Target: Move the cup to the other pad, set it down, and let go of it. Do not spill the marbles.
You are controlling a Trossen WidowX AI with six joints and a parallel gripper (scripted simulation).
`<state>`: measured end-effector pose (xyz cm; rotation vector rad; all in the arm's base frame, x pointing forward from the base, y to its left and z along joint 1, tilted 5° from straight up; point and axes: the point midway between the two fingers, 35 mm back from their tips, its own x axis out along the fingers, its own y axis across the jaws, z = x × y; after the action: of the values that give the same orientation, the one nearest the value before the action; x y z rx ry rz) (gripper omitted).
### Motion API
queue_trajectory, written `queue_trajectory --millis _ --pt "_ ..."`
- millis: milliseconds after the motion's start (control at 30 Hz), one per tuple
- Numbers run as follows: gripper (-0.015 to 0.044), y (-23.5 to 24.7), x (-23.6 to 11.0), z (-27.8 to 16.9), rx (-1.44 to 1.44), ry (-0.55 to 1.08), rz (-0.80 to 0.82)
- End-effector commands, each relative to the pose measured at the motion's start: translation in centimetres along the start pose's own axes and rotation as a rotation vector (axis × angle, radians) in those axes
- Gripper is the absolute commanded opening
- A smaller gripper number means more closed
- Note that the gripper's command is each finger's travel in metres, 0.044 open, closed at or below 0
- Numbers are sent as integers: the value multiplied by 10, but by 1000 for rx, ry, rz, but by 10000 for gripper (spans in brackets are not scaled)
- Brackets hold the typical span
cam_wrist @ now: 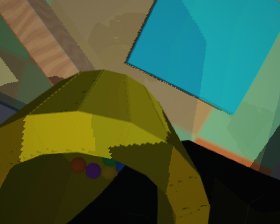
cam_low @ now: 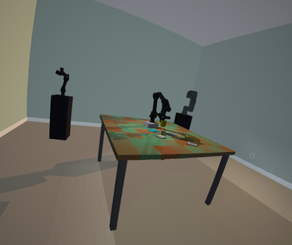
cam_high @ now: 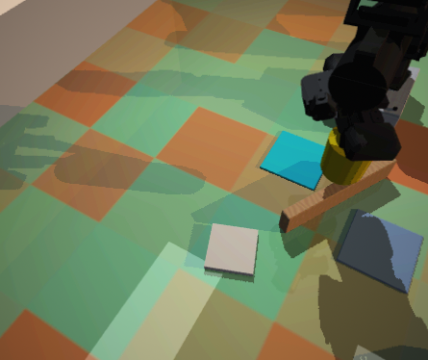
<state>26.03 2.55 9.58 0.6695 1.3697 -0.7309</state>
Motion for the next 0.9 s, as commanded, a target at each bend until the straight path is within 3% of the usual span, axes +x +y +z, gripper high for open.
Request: queue_trajectory --millis 0,867 --pt "0 -8 0 3 -4 0 -5" --pt "0 -51 -1 29 -5 -2 -8"
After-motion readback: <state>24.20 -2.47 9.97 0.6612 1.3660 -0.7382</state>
